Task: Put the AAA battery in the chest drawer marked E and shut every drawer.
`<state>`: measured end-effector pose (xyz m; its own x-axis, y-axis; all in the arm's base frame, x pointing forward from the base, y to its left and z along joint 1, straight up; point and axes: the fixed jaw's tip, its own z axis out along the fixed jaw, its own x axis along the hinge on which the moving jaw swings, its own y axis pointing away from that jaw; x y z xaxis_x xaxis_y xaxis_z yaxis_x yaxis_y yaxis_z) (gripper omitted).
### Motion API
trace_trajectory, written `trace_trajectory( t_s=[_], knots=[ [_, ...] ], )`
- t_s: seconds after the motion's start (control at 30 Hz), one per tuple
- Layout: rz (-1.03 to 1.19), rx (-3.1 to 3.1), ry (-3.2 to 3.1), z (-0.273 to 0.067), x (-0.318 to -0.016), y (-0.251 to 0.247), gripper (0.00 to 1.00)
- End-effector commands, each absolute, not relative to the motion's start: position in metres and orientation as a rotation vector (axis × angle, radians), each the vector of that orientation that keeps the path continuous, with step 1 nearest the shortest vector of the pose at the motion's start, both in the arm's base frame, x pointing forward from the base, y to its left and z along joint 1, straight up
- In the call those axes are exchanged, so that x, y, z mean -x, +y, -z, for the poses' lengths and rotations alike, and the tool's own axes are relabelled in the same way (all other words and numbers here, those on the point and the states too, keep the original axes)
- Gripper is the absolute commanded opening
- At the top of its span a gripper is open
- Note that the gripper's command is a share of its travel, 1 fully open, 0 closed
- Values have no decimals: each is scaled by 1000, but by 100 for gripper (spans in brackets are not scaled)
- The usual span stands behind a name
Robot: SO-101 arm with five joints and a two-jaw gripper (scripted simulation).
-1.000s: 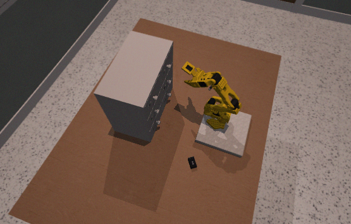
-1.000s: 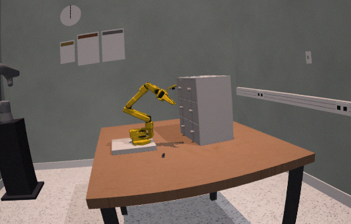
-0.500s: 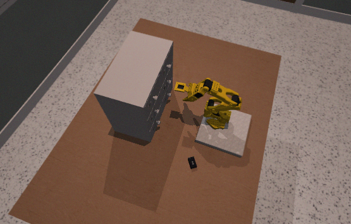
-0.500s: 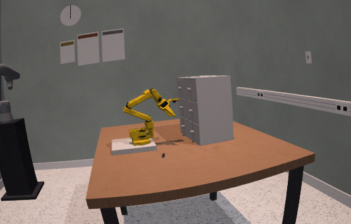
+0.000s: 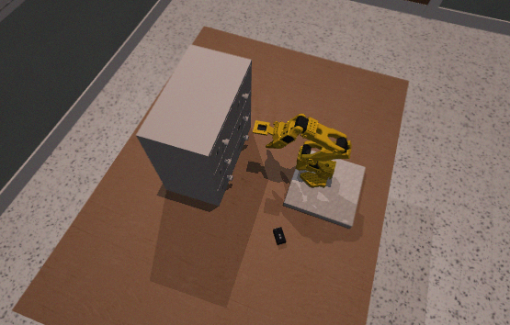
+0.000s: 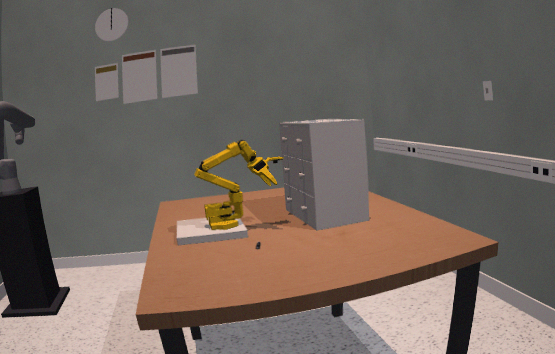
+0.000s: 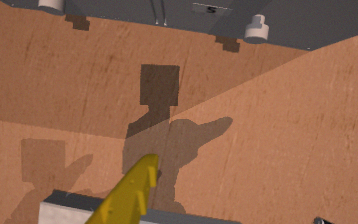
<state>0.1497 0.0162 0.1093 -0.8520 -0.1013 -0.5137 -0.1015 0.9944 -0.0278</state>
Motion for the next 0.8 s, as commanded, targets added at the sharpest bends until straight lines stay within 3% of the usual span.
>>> trace_trajectory(
  t_s=[0.0, 0.77],
  knots=[
    [-8, 145, 2616, -105, -149, 18, 50],
    [16, 30, 2199, -90, -178, 8, 50]
  ],
)
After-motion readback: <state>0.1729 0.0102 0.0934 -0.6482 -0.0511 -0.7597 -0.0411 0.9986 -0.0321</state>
